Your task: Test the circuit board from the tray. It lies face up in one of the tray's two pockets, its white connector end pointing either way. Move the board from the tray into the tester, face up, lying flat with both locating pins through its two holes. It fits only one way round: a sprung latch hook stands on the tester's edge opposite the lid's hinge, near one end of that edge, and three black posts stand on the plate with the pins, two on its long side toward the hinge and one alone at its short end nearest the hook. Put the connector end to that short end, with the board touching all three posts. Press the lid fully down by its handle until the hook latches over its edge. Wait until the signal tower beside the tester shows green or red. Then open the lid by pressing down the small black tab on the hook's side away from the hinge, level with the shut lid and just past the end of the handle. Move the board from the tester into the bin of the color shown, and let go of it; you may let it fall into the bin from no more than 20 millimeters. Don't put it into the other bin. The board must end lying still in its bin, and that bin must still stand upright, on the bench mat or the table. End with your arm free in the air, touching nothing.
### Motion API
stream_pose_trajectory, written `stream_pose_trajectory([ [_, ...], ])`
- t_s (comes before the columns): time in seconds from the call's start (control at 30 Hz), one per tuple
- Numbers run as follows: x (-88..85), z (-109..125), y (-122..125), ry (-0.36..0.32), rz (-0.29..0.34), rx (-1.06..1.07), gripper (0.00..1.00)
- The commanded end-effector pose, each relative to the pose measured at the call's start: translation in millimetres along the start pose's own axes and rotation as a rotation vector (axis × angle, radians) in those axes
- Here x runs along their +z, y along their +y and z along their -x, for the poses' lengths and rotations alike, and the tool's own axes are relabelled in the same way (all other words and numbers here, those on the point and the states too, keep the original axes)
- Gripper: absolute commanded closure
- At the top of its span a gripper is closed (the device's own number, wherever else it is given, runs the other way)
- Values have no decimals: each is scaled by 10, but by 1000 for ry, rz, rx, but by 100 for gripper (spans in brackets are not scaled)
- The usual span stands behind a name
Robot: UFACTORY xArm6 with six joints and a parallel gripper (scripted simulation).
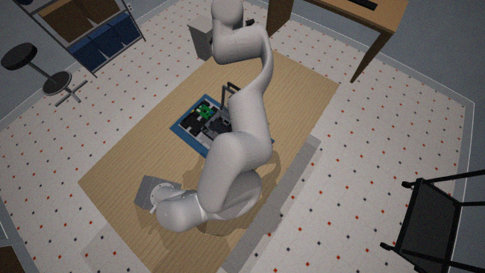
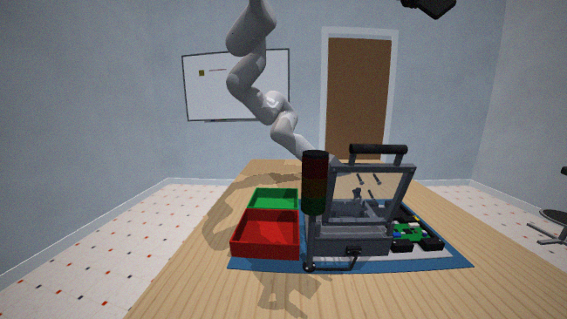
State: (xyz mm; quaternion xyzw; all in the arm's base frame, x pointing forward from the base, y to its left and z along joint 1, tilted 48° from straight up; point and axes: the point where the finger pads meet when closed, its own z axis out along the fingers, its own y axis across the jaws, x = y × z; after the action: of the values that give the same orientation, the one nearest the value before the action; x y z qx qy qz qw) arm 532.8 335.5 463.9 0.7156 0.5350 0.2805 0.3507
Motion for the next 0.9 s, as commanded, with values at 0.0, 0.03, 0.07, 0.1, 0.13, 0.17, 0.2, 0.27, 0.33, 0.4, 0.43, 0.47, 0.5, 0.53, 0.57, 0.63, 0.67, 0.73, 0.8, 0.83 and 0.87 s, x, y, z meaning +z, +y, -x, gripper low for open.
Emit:
stream_pose_trajectory([
  [0.0,235,-5,-364,-99,-76,-59,0],
  [0.03,272,0,-433,-116,-90,-71,0],
  [0.07,308,6,-503,-134,-103,-83,0],
  [0.1,308,6,-503,-134,-103,-83,0],
  [0.13,308,6,-503,-134,-103,-83,0],
  [0.17,407,29,-711,-185,-142,-118,0],
  [0.2,434,37,-772,-200,-154,-129,0],
  [0.27,482,54,-888,-229,-176,-149,0],
  [0.33,535,77,-1027,-263,-202,-174,0],
  [0.4,587,106,-1179,-301,-231,-202,0],
  [0.43,610,121,-1253,-319,-245,-215,0],
  [0.47,631,137,-1325,-337,-258,-229,0],
  [0.5,650,153,-1397,-355,-272,-242,0],
  [0.53,669,170,-1469,-373,-285,-256,0],
  [0.57,686,188,-1541,-391,-299,-270,0],
  [0.63,716,227,-1687,-428,-327,-299,0],
  [0.67,716,227,-1687,-428,-327,-299,0],
  [0.73,748,284,-1884,-479,-365,-338,0],
  [0.8,764,326,-2018,-514,-391,-366,0],
  [0.83,770,345,-2077,-530,-402,-378,0],
  [0.87,775,367,-2142,-547,-415,-392,0],
])
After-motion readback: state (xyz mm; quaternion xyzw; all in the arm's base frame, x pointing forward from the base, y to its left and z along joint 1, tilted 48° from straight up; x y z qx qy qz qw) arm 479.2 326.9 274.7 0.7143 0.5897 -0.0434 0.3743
